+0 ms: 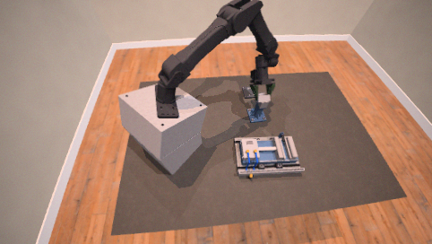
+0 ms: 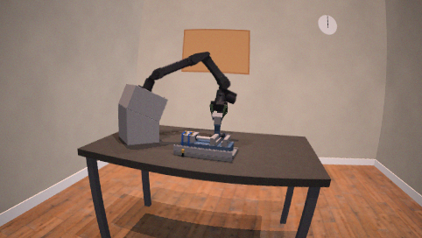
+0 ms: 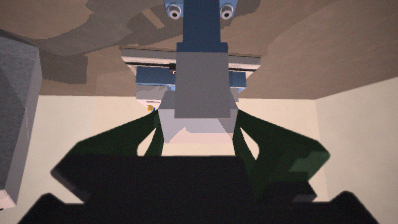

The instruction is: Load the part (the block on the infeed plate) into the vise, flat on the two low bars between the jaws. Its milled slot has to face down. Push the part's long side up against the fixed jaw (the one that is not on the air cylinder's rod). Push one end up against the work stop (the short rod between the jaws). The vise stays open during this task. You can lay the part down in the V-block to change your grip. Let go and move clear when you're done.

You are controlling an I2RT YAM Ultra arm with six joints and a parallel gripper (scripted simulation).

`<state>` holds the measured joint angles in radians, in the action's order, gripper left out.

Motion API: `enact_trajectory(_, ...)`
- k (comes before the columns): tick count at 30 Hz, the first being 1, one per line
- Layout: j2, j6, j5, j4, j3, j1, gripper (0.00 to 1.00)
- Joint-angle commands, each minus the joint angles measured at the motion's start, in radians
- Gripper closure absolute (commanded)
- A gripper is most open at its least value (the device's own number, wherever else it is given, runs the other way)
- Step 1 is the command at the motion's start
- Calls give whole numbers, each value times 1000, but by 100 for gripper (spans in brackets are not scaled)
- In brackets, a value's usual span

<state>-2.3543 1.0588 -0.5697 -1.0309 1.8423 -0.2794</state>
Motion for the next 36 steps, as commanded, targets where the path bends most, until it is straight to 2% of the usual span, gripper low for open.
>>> enact_trajectory(1,-5,-2,-11,-2,28,-3,100)
enact_trajectory(21,15,-2,-11,-5,26,-3,100)
enact_trajectory(36,38,-2,-11,-15,-23,-3,100)
